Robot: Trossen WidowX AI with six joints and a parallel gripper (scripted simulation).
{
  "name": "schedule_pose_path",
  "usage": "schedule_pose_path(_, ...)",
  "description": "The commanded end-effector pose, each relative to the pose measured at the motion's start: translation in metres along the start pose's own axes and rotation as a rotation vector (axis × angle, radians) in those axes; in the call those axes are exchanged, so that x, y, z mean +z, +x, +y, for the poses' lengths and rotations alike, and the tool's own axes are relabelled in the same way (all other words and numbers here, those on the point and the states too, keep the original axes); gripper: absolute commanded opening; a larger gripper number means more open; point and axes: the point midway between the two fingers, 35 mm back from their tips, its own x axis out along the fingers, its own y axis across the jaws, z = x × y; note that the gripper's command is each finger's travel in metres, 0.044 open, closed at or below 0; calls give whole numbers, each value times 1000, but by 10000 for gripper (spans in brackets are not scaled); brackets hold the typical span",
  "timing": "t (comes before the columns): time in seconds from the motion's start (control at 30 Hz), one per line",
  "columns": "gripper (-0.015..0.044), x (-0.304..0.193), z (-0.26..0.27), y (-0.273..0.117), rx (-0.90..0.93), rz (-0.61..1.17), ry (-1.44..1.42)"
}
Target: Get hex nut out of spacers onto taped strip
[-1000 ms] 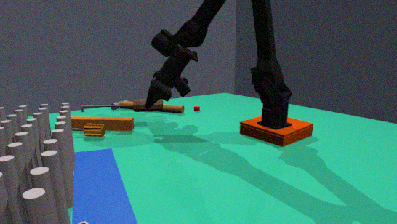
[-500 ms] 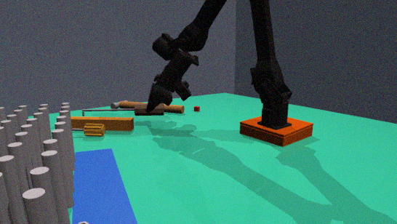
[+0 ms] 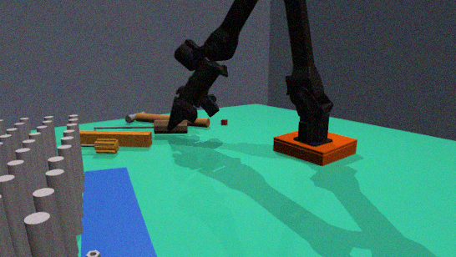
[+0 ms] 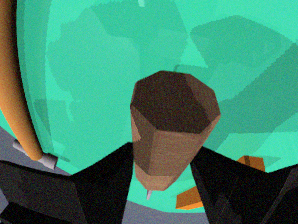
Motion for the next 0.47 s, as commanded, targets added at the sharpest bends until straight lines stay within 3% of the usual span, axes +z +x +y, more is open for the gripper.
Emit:
schedule_pose_path(0.0,79,-1,0,0,1,1,0)
schedule_pose_path(0.43,420,-1,0,0,1,1,0)
